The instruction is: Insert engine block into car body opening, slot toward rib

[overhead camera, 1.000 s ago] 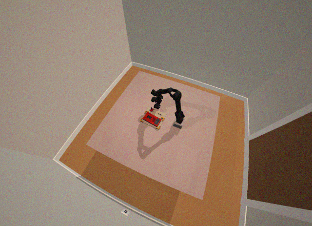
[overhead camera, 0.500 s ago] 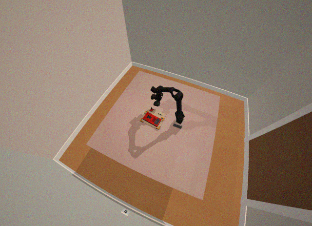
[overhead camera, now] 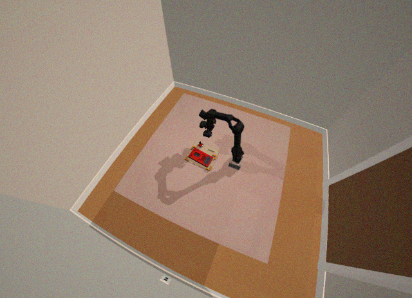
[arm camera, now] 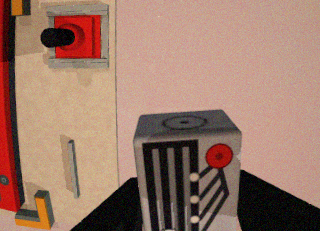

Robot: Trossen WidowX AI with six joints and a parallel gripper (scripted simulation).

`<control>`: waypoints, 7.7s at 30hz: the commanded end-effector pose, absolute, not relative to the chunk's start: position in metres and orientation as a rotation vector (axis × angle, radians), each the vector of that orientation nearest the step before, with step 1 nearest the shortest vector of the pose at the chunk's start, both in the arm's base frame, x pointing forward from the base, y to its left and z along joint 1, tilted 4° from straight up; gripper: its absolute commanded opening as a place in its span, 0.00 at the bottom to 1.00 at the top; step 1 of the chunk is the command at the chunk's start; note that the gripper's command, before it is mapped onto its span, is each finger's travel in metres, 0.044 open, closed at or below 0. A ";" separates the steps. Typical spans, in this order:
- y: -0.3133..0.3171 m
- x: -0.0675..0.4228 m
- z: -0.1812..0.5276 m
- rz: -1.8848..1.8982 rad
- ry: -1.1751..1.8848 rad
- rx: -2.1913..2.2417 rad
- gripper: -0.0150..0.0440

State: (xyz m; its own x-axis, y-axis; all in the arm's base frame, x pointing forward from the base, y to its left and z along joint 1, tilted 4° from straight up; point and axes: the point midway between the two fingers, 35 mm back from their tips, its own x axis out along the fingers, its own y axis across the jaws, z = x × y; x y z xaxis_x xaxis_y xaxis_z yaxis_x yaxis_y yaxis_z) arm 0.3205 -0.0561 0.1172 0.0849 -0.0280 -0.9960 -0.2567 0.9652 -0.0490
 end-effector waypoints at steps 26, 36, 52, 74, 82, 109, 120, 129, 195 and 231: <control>-0.002 0.332 0.111 0.141 1.478 -0.201 0.25; 0.028 0.336 0.099 0.129 1.479 -0.180 0.25; 0.076 0.337 0.080 0.095 1.479 -0.135 0.25; 0.140 0.324 0.051 0.044 1.479 -0.071 0.25; 0.141 0.324 0.051 0.028 1.480 -0.054 0.52; 0.141 0.325 0.050 0.051 1.479 -0.079 0.52; 0.141 0.325 0.051 0.035 1.479 -0.061 0.52; 0.141 0.326 0.048 0.039 1.479 -0.065 0.52; 0.140 0.328 0.032 0.045 1.479 -0.073 0.52; 0.140 0.328 0.027 0.043 1.481 -0.066 0.97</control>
